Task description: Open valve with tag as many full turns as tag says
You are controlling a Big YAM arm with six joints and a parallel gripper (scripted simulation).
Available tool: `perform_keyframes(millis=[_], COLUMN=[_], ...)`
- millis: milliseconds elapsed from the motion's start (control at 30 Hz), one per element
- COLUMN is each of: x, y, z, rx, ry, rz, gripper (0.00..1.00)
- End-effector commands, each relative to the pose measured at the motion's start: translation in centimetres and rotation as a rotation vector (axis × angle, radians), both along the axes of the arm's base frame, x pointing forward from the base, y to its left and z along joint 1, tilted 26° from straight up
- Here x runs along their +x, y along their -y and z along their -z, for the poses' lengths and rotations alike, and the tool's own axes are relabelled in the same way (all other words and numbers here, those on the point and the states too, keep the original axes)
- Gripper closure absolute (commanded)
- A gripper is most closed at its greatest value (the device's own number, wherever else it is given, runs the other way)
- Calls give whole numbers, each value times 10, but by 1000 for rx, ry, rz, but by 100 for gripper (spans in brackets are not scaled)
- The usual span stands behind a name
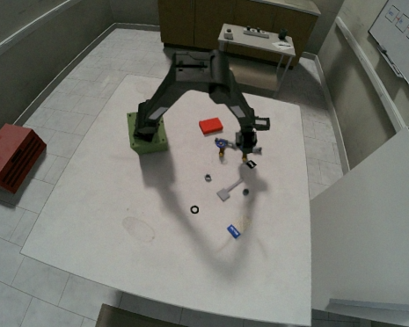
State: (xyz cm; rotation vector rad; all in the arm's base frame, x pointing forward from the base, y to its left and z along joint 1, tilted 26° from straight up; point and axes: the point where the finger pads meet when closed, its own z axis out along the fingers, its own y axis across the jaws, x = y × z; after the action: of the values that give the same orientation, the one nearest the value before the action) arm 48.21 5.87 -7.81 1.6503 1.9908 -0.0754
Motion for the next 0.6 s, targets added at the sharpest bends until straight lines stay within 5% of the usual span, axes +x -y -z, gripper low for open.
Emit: perform_keyframes(millis=[0,167,567], x=[13,13,14], y=[1,1,1], z=[2,2,1], rx=[-63,-101,-312], ry=[-47,-86,-299], rz=[-132,-218,-695], gripper=[100,100,100])
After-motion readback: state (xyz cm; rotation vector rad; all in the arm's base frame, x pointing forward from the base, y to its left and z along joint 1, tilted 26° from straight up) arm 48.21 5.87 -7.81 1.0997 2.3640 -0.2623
